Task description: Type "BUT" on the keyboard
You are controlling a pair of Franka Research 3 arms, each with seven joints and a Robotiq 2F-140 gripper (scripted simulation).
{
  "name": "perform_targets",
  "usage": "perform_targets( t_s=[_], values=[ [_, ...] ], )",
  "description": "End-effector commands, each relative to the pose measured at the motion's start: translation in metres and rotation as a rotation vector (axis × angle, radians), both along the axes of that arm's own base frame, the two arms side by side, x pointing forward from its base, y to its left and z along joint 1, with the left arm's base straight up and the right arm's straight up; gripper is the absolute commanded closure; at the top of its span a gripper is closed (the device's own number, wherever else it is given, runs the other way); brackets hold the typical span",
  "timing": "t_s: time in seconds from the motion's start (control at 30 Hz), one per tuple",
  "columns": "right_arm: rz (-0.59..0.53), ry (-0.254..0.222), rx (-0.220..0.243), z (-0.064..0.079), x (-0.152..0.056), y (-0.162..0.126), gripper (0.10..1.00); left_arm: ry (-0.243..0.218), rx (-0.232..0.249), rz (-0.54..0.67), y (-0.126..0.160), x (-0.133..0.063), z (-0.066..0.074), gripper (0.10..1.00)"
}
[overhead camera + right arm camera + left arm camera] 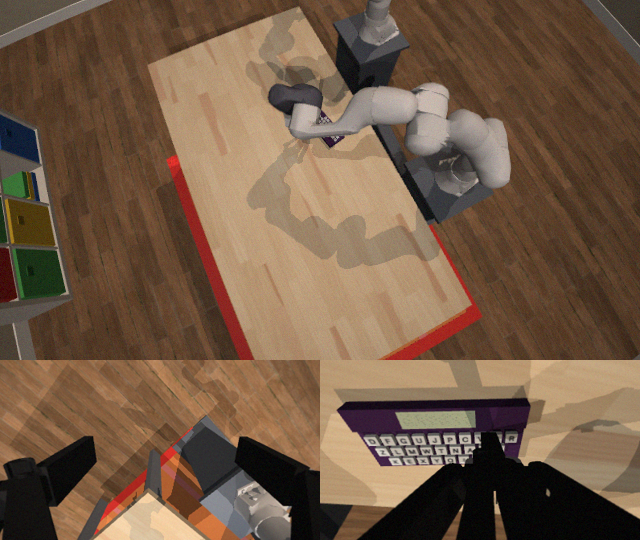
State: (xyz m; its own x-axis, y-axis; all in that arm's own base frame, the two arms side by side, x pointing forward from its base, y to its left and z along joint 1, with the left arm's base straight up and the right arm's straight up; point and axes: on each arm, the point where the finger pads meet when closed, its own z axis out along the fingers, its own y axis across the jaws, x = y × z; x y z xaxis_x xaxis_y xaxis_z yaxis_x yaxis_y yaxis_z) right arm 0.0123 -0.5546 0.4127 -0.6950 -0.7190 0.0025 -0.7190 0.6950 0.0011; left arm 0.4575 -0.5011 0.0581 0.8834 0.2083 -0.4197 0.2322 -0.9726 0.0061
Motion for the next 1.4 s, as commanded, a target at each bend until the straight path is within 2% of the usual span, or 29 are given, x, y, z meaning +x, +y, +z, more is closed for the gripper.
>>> perform_targets(
  t_s=[0.0,0.3,0.5,0.73,0.8,1.2,1.37],
  values=[
    [0.004,-0.002,0.001,0.000,-0.001,0.000,0.098,0.005,0.005,0.004,0.001,-0.001,-0.001,0.999],
    [0.004,-0.002,0.001,0.000,-0.001,0.000,0.098,0.005,0.005,0.004,0.001,-0.001,0.000,0.999],
    [0.004,-0.002,0.001,0.000,-0.001,0.000,0.098,0.005,0.005,0.004,0.000,-0.002,0.007,0.999],
    [0.004,-0.002,0.001,0.000,-0.001,0.000,0.098,0.005,0.005,0.004,-0.003,-0.004,0.022,0.999],
    [0.004,-0.002,0.001,0.000,-0.001,0.000,0.098,0.005,0.005,0.004,-0.003,-0.004,0.022,0.999],
    [0.004,-0.002,0.001,0.000,-0.001,0.000,0.098,0.005,0.005,0.004,-0.009,-0.009,0.058,0.999],
    [0.004,-0.002,0.001,0.000,-0.001,0.000,0.098,0.005,0.005,0.004,-0.010,-0.010,0.064,0.999]
  ],
)
